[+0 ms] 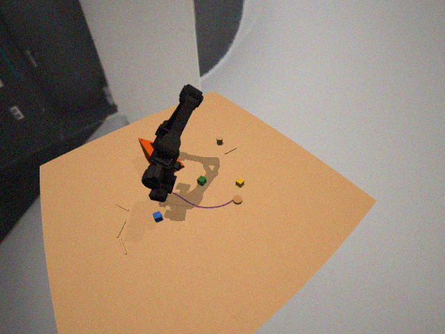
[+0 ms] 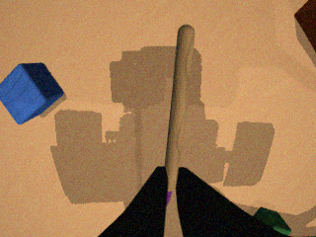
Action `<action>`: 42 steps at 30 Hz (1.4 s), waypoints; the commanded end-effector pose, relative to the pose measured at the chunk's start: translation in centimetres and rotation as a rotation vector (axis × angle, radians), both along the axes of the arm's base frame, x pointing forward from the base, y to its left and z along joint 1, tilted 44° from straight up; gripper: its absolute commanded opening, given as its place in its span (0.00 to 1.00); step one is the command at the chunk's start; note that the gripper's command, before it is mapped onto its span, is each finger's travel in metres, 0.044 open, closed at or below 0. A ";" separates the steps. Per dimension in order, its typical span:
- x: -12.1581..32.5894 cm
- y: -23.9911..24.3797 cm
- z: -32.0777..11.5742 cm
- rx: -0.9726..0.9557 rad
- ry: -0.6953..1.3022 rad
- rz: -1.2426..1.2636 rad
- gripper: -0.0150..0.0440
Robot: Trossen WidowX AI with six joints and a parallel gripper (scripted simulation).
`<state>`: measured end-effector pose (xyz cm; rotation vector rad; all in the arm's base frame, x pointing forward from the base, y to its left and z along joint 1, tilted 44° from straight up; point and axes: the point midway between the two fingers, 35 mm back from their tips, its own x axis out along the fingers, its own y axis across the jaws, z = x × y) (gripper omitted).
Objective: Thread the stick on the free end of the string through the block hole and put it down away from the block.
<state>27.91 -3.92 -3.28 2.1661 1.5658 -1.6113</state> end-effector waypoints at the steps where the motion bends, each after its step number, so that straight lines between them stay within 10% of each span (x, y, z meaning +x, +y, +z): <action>1: 0.4 0.1 0.1 0.008 -0.102 0.105 0.25; 42: 3.2 1.3 1.3 0.056 -1.138 1.206 0.25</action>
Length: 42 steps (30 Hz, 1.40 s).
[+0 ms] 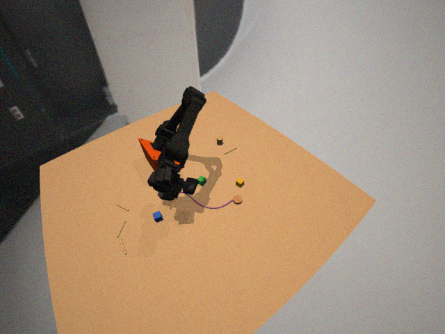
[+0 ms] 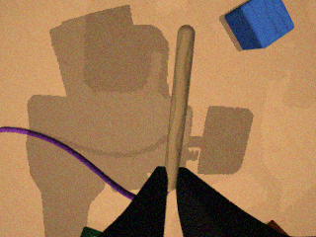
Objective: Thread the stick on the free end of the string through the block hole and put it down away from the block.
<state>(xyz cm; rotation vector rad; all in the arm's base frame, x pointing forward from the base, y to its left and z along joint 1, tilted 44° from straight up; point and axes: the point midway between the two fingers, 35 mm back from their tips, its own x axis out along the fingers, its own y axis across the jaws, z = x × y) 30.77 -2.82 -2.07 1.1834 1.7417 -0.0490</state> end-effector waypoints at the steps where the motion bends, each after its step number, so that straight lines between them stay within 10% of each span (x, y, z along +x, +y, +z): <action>1: 0.4 0.2 0.1 0.008 -0.100 0.107 0.25; 42: 3.0 1.8 1.5 0.056 -1.135 1.212 0.25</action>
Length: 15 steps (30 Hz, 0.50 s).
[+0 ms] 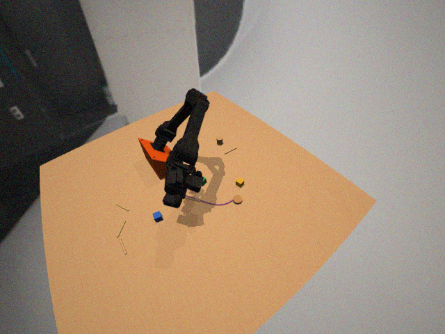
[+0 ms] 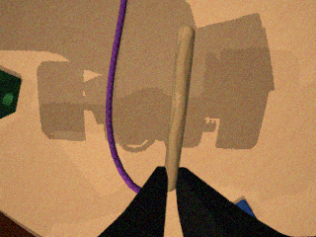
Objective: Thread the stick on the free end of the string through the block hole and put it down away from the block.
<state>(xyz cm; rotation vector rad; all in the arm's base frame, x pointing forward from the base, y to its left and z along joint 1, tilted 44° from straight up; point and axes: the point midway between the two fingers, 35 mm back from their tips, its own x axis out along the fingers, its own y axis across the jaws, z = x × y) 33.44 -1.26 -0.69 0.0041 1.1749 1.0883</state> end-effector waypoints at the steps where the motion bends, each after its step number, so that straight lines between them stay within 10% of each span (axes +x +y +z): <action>1: 0.4 0.3 0.1 0.008 -0.100 0.108 0.25; 15: 1.2 0.9 0.6 0.025 -0.453 0.484 0.25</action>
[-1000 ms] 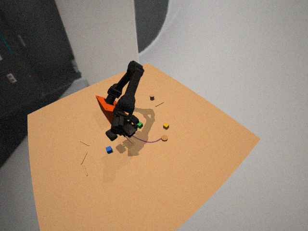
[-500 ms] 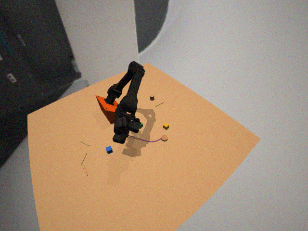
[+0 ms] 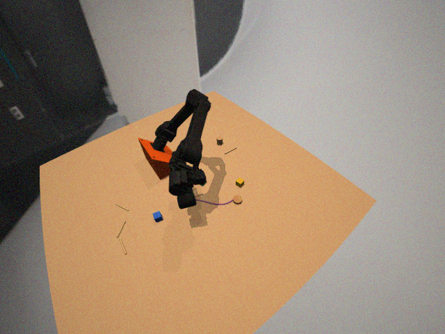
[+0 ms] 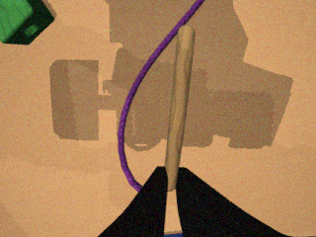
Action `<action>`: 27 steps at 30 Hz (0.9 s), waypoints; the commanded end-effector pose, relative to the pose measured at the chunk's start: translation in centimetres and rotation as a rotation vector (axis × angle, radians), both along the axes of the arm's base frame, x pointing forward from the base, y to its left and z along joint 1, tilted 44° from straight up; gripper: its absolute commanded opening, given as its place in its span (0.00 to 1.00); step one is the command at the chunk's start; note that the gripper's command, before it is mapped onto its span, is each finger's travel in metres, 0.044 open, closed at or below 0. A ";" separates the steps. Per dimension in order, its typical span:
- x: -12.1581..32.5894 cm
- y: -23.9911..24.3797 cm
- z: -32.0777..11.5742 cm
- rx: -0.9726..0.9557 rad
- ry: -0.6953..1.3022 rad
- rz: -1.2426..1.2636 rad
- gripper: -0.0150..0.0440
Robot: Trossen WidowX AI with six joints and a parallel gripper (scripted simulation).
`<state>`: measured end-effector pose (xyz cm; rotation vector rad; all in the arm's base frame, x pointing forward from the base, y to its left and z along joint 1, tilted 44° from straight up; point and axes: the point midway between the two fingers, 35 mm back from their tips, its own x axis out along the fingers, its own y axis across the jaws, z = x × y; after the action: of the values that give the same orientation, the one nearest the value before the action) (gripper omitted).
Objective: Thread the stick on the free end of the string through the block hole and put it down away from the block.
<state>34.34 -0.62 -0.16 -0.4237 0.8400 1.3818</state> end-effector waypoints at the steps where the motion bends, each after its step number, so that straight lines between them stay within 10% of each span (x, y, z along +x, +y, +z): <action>1: 0.3 0.3 0.1 0.008 -0.100 0.108 0.25; 27: 1.5 0.6 0.4 0.026 -0.466 0.497 0.25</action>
<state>35.60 0.13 0.53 -0.9400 0.3438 1.6462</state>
